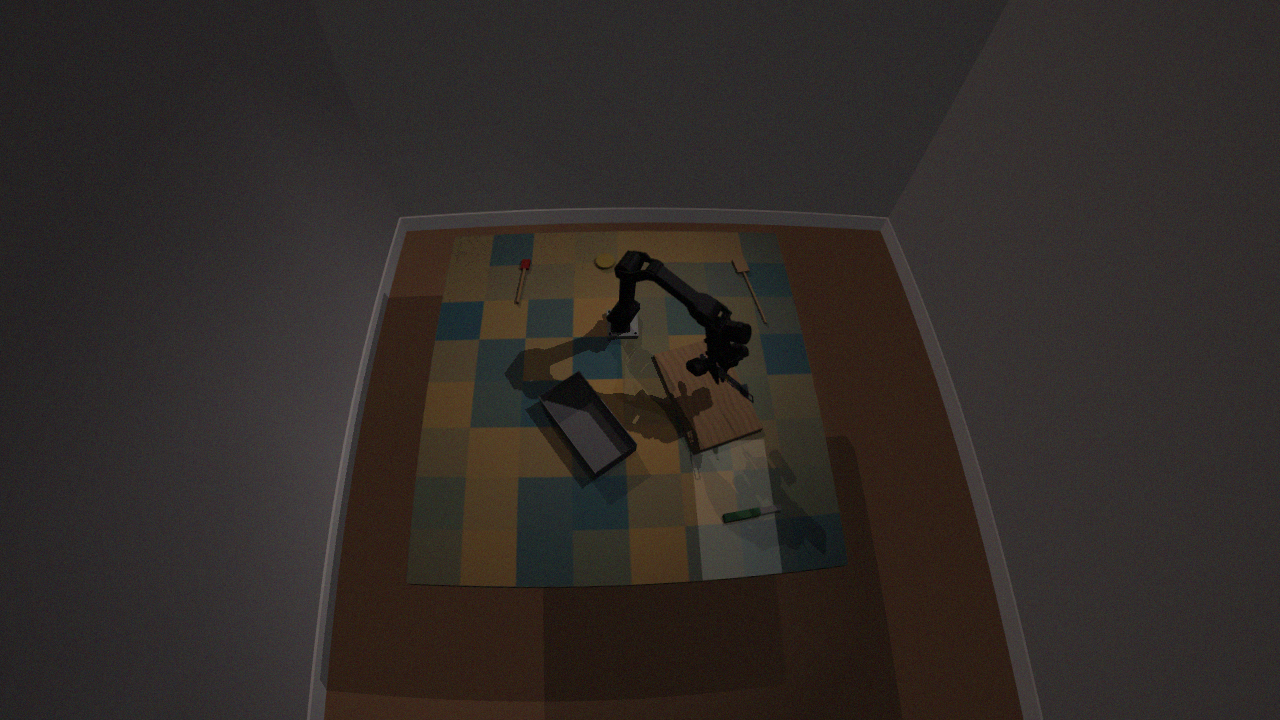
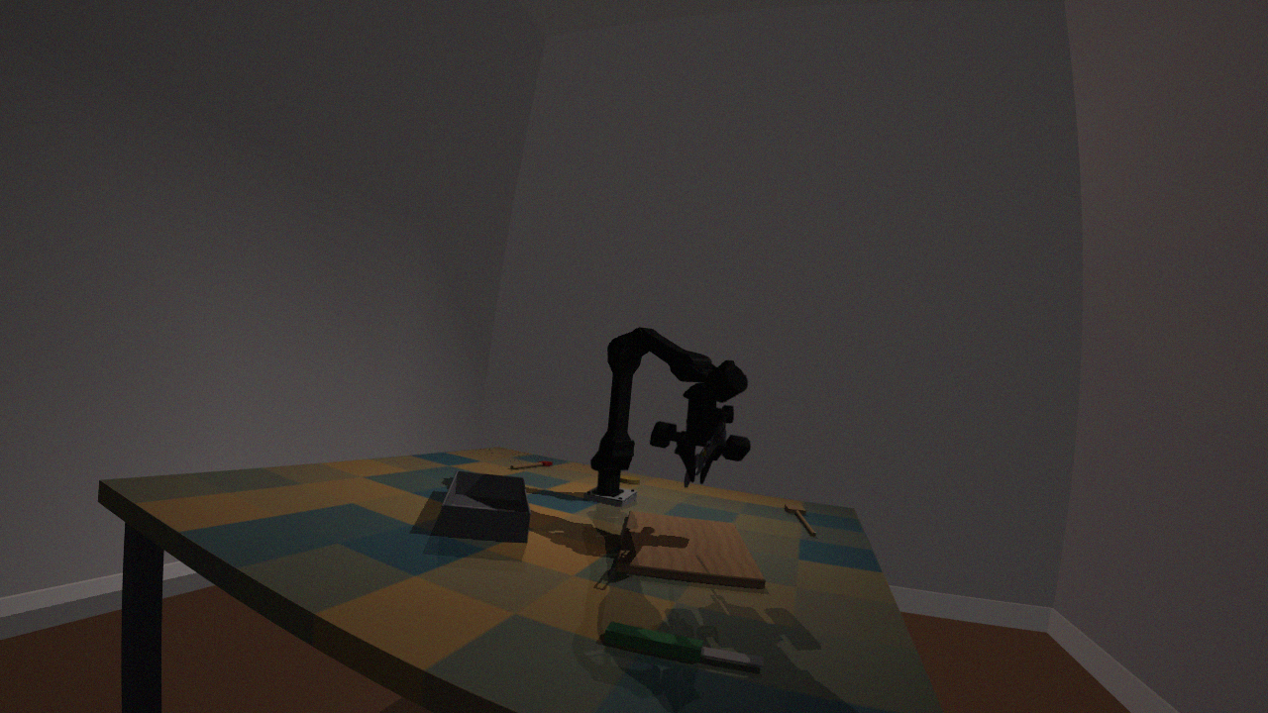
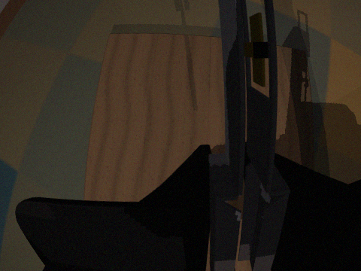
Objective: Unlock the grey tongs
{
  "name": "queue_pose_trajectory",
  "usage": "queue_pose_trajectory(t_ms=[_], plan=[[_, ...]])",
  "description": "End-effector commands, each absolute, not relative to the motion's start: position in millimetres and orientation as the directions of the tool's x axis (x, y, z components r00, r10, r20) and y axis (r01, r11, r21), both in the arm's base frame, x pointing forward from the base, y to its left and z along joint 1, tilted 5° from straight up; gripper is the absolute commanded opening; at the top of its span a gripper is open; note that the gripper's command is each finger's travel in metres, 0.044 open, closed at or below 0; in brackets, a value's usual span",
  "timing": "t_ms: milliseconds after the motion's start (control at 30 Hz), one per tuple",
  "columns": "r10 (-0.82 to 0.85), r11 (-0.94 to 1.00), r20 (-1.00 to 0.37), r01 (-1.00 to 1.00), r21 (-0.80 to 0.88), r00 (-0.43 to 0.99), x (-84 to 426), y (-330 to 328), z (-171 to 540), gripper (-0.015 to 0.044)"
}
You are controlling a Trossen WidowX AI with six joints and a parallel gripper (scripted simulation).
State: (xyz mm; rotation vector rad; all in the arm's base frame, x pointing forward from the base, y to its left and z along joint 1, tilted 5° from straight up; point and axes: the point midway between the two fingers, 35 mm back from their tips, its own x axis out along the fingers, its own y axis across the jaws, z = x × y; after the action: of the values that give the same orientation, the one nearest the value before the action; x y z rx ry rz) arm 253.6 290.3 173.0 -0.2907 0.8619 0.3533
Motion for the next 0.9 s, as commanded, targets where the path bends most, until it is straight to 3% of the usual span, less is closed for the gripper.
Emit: queue_pose_trajectory(t_ms=[0,867], plan=[[0.174,0.907,-0.808,-0.412,-0.092,0.563,255,290,177,-0.015],[0.028,0.941,-0.983,-0.338,-0.035,0.18,246,267,194,-0.015]])
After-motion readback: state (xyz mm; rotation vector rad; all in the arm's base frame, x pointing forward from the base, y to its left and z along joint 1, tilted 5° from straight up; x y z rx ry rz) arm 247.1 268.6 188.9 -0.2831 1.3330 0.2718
